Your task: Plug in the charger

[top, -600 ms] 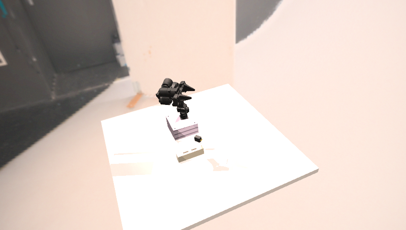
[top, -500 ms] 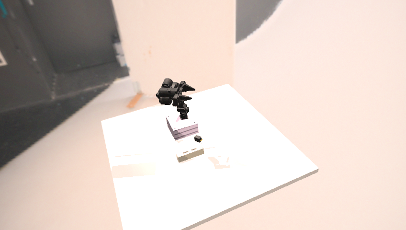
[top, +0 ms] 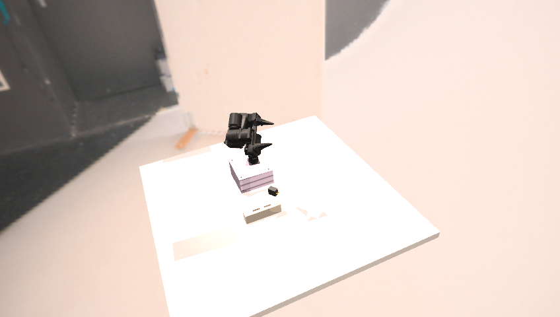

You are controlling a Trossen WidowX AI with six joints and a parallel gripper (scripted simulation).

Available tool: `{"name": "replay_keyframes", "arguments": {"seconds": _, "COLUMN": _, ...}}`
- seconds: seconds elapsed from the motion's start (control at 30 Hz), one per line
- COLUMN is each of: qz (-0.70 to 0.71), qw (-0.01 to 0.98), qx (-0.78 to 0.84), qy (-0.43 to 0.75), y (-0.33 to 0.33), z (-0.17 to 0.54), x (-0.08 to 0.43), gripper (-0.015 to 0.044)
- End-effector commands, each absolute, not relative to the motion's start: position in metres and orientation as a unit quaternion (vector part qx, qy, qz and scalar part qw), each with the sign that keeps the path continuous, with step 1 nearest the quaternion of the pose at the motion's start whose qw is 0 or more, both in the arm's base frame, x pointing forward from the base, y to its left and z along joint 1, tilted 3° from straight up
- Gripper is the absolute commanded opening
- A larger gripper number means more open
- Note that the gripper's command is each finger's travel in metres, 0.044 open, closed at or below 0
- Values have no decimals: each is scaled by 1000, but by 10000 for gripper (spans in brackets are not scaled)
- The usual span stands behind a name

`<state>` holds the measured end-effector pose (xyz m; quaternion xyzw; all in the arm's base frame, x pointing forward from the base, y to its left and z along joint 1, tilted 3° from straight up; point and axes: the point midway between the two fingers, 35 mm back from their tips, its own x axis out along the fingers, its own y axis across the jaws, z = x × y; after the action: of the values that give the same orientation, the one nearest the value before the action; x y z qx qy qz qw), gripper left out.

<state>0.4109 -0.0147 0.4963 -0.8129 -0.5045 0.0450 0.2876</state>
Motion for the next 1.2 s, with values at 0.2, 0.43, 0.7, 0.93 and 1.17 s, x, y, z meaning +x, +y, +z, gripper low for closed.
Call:
{"name": "replay_keyframes", "arguments": {"seconds": 0.2, "qz": 113, "qw": 491, "qx": -737, "qy": -450, "y": -1, "z": 472, "x": 441, "gripper": 440}}
{"name": "replay_keyframes", "arguments": {"seconds": 0.43, "qz": 162, "qw": 610, "qx": -672, "qy": -388, "y": 8, "z": 445, "x": 461, "gripper": 440}}
{"name": "replay_keyframes", "arguments": {"seconds": 0.7, "qz": 212, "qw": 719, "qx": -592, "qy": -297, "y": 19, "z": 404, "x": 478, "gripper": 440}}
{"name": "replay_keyframes", "arguments": {"seconds": 0.93, "qz": 256, "qw": 794, "qx": -514, "qy": -199, "y": 35, "z": 357, "x": 486, "gripper": 440}}
{"name": "replay_keyframes", "arguments": {"seconds": 1.17, "qz": 290, "qw": 843, "qx": -443, "qy": -91, "y": 50, "z": 304, "x": 484, "gripper": 440}}
